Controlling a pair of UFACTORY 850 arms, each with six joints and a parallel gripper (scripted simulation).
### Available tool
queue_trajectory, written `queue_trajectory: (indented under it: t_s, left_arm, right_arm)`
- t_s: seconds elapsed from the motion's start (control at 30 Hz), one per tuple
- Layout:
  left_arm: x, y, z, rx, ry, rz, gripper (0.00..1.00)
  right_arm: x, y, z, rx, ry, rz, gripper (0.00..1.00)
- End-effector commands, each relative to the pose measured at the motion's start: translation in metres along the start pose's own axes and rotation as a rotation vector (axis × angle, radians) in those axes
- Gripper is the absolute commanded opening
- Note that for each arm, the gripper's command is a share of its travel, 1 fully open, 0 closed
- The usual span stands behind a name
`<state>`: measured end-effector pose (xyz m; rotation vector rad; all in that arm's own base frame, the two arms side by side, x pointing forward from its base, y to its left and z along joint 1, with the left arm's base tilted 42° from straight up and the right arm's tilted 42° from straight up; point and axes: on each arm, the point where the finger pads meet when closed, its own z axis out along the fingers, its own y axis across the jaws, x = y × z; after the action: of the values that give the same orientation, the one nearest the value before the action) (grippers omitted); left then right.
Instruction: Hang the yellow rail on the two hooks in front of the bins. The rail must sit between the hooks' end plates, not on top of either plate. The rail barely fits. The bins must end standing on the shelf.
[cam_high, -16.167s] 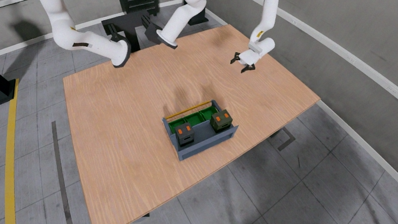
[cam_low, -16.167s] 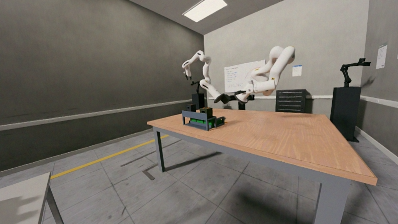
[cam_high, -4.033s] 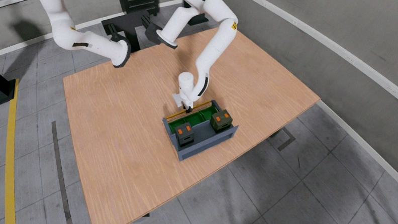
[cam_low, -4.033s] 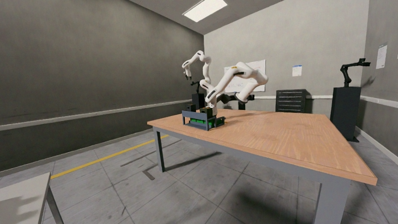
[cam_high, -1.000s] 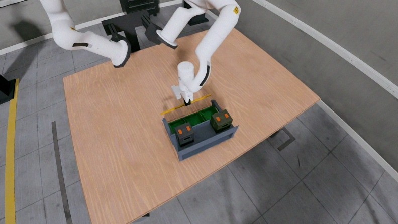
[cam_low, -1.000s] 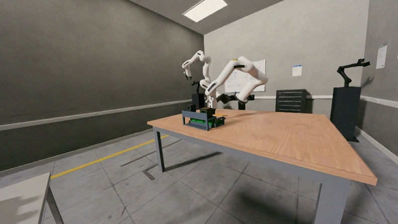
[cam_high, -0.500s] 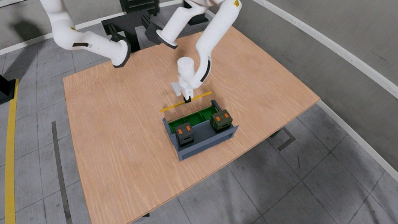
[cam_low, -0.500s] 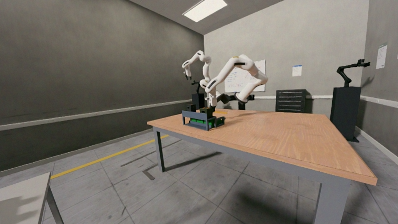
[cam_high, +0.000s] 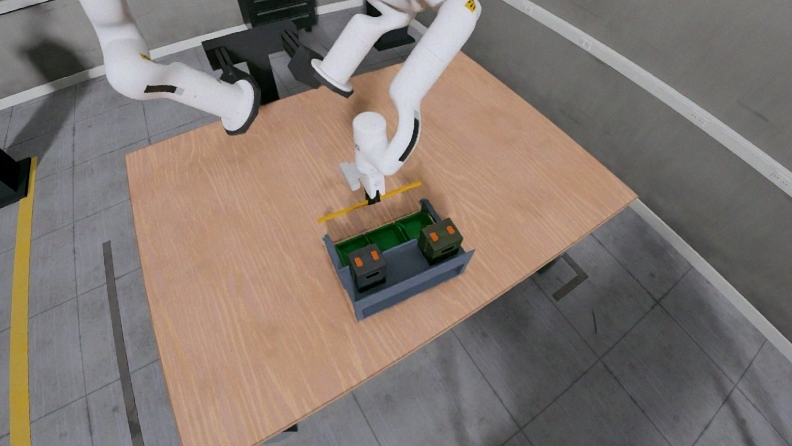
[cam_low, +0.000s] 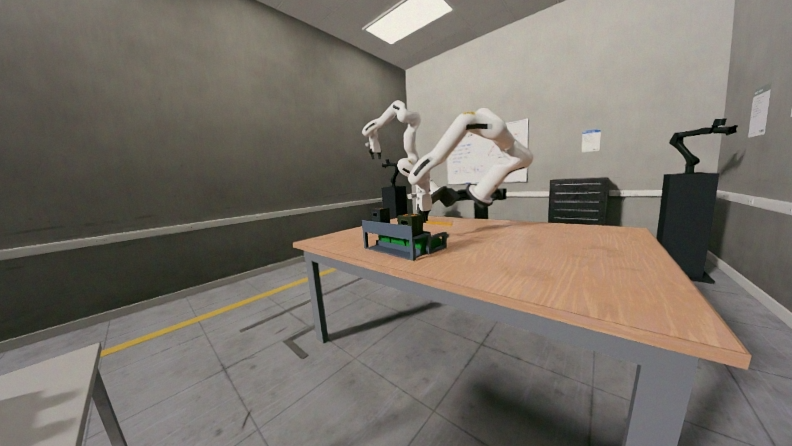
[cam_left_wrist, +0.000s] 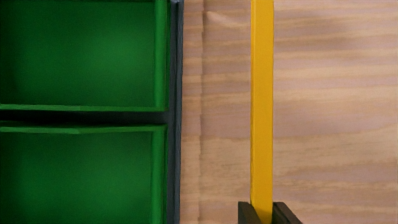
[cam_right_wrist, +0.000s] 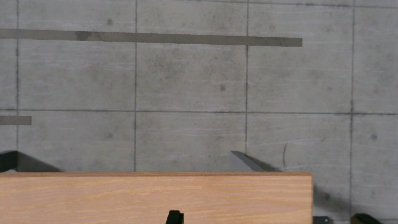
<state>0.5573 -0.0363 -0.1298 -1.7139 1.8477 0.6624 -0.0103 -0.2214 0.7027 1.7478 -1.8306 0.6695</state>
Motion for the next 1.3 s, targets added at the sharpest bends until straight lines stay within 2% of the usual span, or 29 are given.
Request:
queue_trajectory:
  t_s: [0.0, 0.17, 0.37, 1.27]
  left_arm:
    - [0.000, -0.001, -0.001, 0.002, 0.001, 0.000, 0.00]
    - [0.000, -0.004, -0.001, 0.002, 0.000, 0.001, 0.00]
    - [0.001, -0.044, -0.001, 0.002, 0.001, 0.019, 0.00]
    - [0.000, -0.044, -0.001, 0.002, 0.001, 0.019, 0.00]
  right_arm:
    - [0.000, 0.000, -0.001, 0.000, 0.002, 0.000, 1.00]
    - [0.000, 0.000, -0.001, 0.000, 0.002, 0.000, 1.00]
    - [0.000, 0.000, -0.001, 0.000, 0.002, 0.000, 1.00]
    - [0.000, 0.000, -0.001, 0.000, 0.002, 0.000, 1.00]
